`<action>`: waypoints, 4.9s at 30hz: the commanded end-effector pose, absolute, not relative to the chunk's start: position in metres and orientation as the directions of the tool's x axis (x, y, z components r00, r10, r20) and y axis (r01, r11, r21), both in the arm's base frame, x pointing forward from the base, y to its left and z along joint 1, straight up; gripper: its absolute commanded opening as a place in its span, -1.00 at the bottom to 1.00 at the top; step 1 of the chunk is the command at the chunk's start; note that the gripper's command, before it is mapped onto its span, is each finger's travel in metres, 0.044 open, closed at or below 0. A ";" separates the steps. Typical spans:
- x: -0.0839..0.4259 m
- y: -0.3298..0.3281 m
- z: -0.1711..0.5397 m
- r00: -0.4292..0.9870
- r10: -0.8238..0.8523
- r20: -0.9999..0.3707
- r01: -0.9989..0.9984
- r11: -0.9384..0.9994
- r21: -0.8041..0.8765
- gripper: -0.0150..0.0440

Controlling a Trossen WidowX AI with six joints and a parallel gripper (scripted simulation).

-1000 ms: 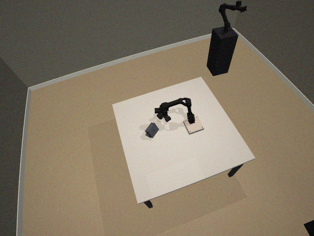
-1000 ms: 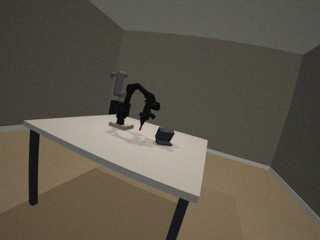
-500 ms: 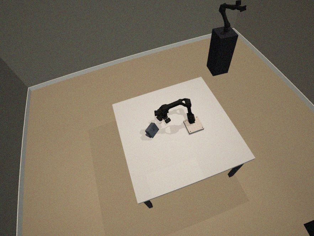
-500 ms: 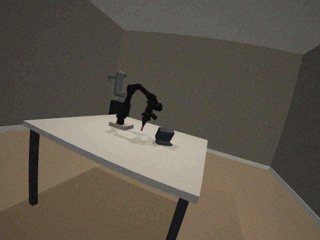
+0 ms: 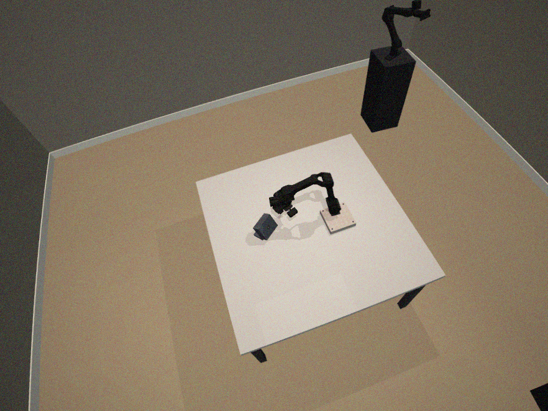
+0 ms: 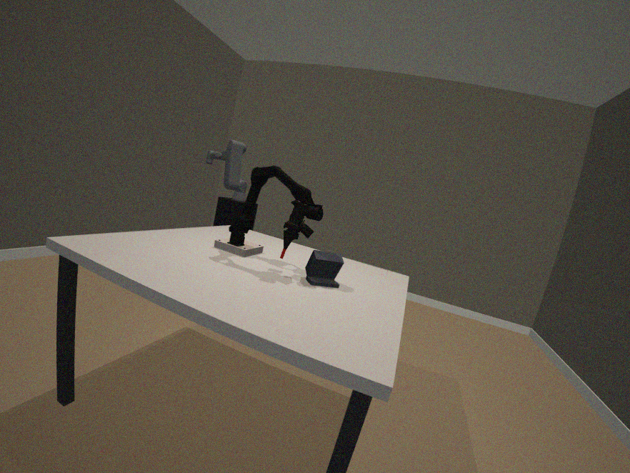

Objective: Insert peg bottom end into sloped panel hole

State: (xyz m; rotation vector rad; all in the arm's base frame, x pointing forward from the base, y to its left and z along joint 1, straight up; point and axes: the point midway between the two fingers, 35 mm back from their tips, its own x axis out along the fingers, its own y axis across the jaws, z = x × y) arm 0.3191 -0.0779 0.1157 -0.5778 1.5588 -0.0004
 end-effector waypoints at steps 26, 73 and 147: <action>0.337 -0.049 0.116 0.109 -0.469 -0.877 -0.399 0.787 -0.471 -0.49; 0.359 0.009 0.122 0.275 -0.600 -0.751 -0.423 0.626 -0.655 -0.49; 0.370 0.108 0.136 0.573 -0.641 -0.511 -0.322 0.397 -0.859 -0.49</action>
